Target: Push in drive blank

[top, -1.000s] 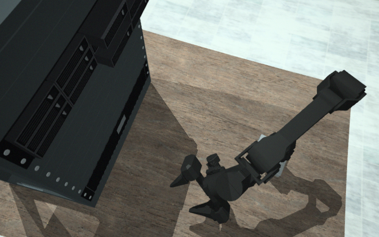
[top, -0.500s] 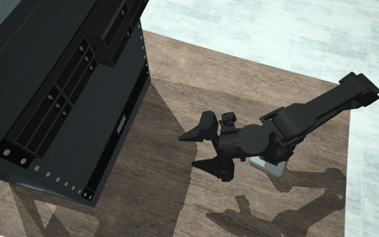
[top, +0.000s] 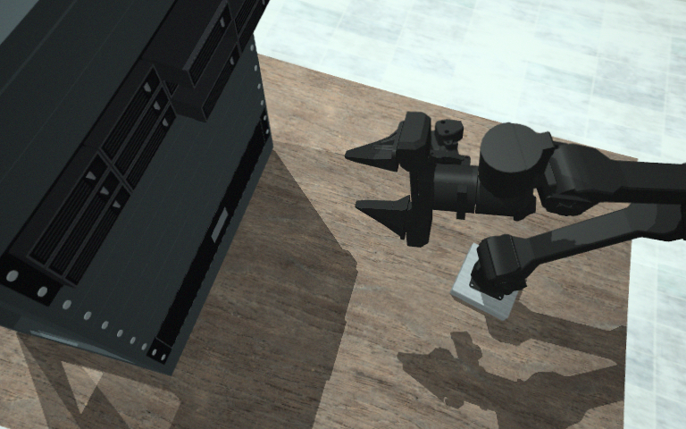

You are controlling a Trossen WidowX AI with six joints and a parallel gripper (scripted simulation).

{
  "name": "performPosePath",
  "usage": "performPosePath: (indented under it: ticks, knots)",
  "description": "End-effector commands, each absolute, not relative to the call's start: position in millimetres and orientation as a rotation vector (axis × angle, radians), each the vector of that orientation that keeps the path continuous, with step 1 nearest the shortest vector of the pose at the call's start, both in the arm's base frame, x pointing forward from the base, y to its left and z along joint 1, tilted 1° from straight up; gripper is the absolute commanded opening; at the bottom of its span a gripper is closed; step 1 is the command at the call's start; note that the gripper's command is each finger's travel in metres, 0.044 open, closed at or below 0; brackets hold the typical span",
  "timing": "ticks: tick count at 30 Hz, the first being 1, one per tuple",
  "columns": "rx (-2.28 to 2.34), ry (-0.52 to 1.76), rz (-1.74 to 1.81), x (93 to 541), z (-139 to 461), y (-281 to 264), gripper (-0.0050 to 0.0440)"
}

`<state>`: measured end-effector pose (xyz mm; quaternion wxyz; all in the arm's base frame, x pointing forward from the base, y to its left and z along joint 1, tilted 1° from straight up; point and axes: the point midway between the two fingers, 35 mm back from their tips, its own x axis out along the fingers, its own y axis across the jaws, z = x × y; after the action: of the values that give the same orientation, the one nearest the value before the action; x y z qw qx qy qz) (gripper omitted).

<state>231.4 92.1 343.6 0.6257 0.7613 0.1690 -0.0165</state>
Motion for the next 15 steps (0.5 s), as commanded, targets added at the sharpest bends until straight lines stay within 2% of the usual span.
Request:
performPosePath:
  ticks: [1, 15]
  knots:
    - [1.715, 0.333, 0.027, 238, 372, 70, 0.0440]
    - [1.630, 0.179, 0.106, 252, 419, 21, 0.0440]
